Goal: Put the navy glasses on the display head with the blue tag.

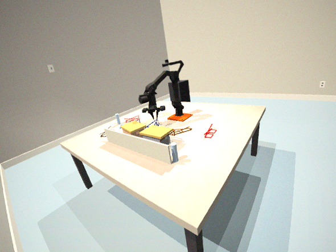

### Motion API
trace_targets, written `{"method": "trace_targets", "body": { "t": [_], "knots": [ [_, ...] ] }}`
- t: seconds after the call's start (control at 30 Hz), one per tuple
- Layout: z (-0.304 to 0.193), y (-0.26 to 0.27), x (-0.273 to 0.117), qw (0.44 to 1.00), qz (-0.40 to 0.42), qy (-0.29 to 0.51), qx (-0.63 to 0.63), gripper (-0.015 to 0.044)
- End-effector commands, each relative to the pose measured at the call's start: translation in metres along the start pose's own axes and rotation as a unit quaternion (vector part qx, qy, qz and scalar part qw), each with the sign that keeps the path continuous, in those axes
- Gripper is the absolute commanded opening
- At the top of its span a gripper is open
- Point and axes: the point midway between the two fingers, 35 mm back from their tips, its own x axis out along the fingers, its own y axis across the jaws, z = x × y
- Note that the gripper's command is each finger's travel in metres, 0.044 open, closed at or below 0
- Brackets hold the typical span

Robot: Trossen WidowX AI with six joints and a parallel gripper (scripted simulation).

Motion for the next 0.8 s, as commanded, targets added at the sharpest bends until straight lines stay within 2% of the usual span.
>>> {"method": "trace_targets", "body": {
  "t": [0.0, 0.77],
  "knots": [
    [0.000, 0.003, 0.009, 1.000, 0.005, 0.001, 0.003, 0.0120],
    [0.000, 0.009, 0.041, 1.000, 0.006, 0.001, 0.003, 0.0120]
  ]
}}
